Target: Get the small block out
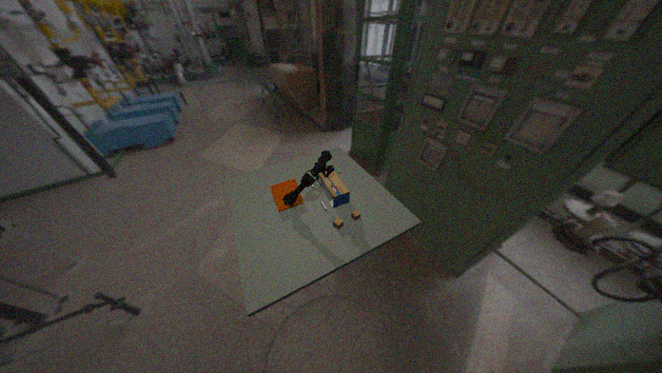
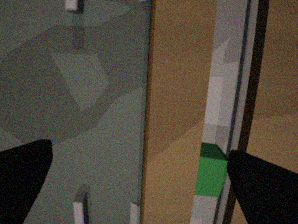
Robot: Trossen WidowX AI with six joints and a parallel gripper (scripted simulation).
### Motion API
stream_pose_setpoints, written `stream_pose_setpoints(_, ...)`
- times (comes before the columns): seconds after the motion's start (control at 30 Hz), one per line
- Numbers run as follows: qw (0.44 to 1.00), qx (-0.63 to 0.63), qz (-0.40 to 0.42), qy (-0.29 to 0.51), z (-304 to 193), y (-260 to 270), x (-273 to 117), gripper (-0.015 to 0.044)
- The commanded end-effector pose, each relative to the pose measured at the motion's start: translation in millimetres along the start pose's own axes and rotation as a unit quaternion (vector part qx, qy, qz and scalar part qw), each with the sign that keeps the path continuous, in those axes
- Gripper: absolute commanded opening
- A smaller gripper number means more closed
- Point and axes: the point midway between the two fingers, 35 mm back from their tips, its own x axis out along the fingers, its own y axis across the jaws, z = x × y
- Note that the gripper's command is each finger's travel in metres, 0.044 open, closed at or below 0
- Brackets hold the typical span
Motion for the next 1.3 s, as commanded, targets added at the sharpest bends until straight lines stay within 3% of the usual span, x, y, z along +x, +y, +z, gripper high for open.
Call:
stream_pose_setpoints(0.0, 1.000, -0.005, 0.000, 0.004, -0.7, 0.2, 7.4, 0.0400)
stream_pose_setpoints(1.27, 1.000, -0.012, 0.000, 0.008, -9.4, -1.3, 69.2, 0.0400)
